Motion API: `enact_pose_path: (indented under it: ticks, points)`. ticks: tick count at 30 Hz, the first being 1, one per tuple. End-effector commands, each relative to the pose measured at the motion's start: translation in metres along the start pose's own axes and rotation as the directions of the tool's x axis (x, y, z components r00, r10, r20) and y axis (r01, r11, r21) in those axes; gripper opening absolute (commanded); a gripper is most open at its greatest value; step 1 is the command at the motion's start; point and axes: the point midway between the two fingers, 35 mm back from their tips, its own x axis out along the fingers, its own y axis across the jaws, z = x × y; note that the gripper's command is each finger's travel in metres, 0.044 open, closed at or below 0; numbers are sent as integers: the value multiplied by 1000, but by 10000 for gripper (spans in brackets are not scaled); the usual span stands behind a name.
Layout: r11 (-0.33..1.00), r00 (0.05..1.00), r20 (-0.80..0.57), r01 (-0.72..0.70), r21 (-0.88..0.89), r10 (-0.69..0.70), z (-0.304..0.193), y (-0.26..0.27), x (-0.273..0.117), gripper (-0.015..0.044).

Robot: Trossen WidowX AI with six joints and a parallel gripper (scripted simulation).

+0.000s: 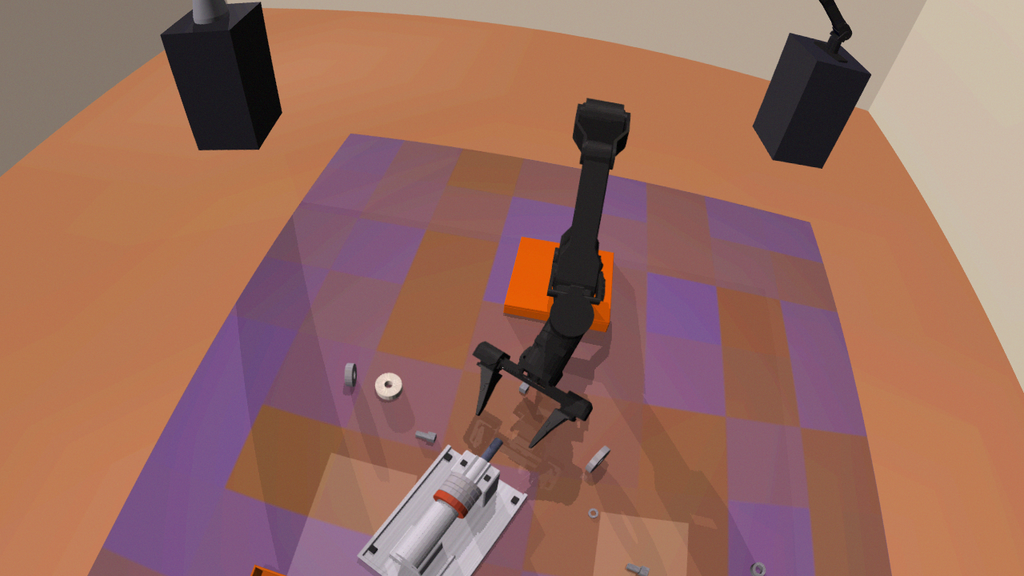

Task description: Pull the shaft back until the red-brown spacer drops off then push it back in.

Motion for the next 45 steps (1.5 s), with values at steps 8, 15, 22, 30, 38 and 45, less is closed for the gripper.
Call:
enact_pose_path:
  ticks: [8, 15, 22, 30, 38, 45]
  points:
    - [1000, 981, 194, 5, -6, -3, -11, -1, 3, 440]
    - [1000, 966, 257, 4, -4, -3, -15, 0, -1, 440]
    - [1000, 966, 257, 4, -4, -3, -15, 0, -1, 440]
    - [1000, 966, 257, 4, -4, -3, -15, 0, -1, 440]
    - [1000, 966, 257, 4, -4, -3, -14, -1, 1, 440]
    - [1000, 967, 256, 4, -4, -3, -12, -1, 11, 440]
